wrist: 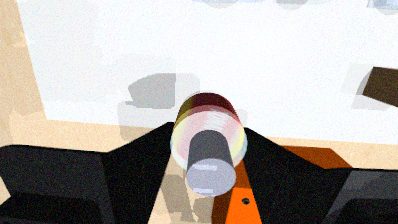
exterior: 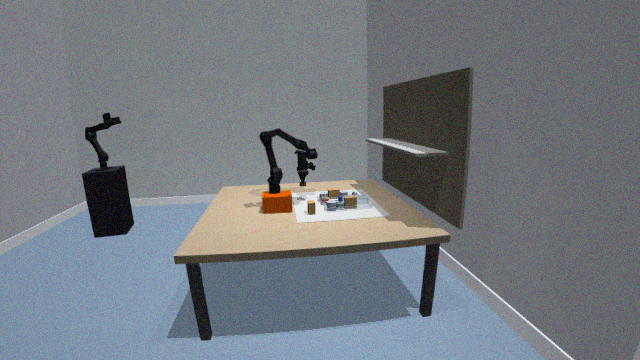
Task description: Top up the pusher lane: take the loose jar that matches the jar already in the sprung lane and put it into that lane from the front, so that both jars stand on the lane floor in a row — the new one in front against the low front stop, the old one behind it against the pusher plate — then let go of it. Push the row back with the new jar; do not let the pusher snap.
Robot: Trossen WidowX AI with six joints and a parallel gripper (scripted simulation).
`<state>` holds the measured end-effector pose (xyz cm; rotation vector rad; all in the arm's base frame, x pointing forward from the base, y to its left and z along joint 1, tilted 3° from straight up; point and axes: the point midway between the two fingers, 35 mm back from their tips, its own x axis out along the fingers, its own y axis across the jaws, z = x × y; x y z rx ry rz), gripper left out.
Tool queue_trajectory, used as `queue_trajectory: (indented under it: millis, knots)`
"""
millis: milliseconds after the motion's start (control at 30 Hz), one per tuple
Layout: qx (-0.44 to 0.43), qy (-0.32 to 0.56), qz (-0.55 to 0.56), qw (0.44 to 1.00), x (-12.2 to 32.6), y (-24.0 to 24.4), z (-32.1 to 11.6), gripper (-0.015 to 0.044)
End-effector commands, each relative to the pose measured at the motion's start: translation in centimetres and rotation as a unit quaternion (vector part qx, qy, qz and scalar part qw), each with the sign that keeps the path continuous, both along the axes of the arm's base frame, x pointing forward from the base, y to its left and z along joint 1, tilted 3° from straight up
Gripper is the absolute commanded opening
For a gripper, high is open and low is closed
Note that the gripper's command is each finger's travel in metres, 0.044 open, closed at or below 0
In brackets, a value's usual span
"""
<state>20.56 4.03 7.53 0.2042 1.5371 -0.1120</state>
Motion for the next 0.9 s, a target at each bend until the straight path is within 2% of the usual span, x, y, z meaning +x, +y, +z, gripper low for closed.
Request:
queue_trajectory:
  millis: [0, 267, 867]
  knots:
    - [0.001, 0.0, -0.003, 1.0, 0.0, -0.1, 0.4, 0.0]
    - [0.001, -0.003, -0.019, 1.0, 2.1, -2.3, -0.7, 0.0]
    - [-0.005, -0.005, 0.032, 0.999, 6.0, -10.1, -4.6, 0.0]
